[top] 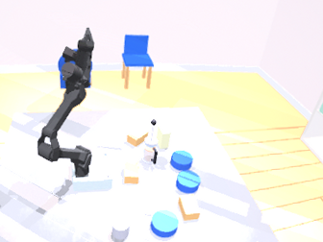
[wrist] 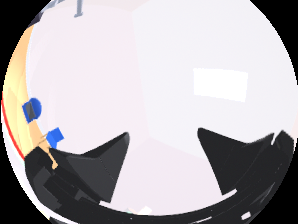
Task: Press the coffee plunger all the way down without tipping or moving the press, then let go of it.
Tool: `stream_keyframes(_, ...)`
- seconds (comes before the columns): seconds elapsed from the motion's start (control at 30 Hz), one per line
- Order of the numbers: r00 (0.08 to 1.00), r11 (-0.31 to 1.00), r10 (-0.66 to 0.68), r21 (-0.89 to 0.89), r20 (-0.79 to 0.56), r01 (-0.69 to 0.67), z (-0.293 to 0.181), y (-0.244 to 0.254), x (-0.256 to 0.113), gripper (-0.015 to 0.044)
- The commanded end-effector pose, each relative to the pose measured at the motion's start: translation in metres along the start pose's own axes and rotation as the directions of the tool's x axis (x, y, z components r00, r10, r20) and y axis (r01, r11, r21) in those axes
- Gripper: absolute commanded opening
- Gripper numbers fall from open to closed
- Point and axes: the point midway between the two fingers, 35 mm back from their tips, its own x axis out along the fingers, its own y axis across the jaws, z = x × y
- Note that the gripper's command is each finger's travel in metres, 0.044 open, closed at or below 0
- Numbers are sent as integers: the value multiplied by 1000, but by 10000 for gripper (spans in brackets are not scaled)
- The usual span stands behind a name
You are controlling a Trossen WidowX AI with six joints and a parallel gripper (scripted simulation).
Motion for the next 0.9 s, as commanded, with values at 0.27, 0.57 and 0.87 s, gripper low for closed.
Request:
stream_keyframes(0.27,951,973,158,203,-265,-105,-74,57,0,440)
stream_keyframes(0.57,671,871,368,492,-643,-6,-190,131,-53,440)
stream_keyframes(0.87,189,773,494,528,-849,352,-276,181,-160,440)
